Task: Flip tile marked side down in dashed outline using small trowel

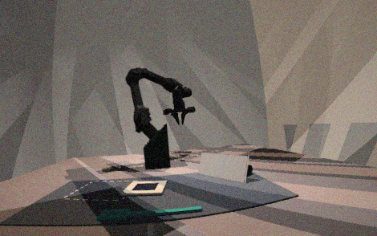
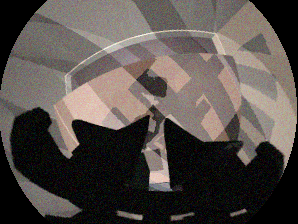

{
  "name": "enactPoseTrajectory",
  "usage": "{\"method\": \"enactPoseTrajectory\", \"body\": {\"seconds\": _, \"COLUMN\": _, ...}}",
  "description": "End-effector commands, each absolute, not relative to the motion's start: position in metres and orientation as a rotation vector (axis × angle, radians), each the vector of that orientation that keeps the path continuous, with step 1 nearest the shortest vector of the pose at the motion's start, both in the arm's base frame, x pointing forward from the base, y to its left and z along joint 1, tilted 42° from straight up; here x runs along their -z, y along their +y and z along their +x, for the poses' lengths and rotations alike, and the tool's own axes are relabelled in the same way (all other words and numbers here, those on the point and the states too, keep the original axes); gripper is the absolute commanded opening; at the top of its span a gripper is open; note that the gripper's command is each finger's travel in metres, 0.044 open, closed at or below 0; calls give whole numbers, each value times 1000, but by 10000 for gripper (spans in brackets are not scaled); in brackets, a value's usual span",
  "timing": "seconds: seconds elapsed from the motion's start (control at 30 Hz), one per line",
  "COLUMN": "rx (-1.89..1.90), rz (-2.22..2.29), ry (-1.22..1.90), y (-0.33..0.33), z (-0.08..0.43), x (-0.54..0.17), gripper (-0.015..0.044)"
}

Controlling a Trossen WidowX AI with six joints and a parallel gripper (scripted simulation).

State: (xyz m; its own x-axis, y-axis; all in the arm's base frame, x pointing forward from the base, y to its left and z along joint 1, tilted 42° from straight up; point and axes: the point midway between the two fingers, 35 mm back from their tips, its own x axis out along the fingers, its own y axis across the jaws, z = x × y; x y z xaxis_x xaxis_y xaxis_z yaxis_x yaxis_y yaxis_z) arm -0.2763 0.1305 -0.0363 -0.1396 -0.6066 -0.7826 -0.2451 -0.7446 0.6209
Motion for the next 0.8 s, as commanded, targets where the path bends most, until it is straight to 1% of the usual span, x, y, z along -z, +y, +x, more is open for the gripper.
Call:
{"method": "enactPoseTrajectory", "body": {"seconds": 0.0, "rx": 1997, "rz": 1885, "ry": -858, "y": 168, "z": -245, "x": 56, "gripper": 100}}
{"method": "enactPoseTrajectory", "body": {"seconds": 0.2, "rx": 2004, "rz": 1908, "ry": -694, "y": 217, "z": -179, "x": 83, "gripper": 100}}
{"method": "enactPoseTrajectory", "body": {"seconds": 0.37, "rx": 1979, "rz": 1880, "ry": -544, "y": 245, "z": -116, "x": 102, "gripper": 100}}
{"method": "enactPoseTrajectory", "body": {"seconds": 0.6, "rx": 1904, "rz": 1820, "ry": -350, "y": 265, "z": -23, "x": 125, "gripper": 100}}
{"method": "enactPoseTrajectory", "body": {"seconds": 0.77, "rx": 1828, "rz": 1762, "ry": -231, "y": 265, "z": 46, "x": 139, "gripper": 100}}
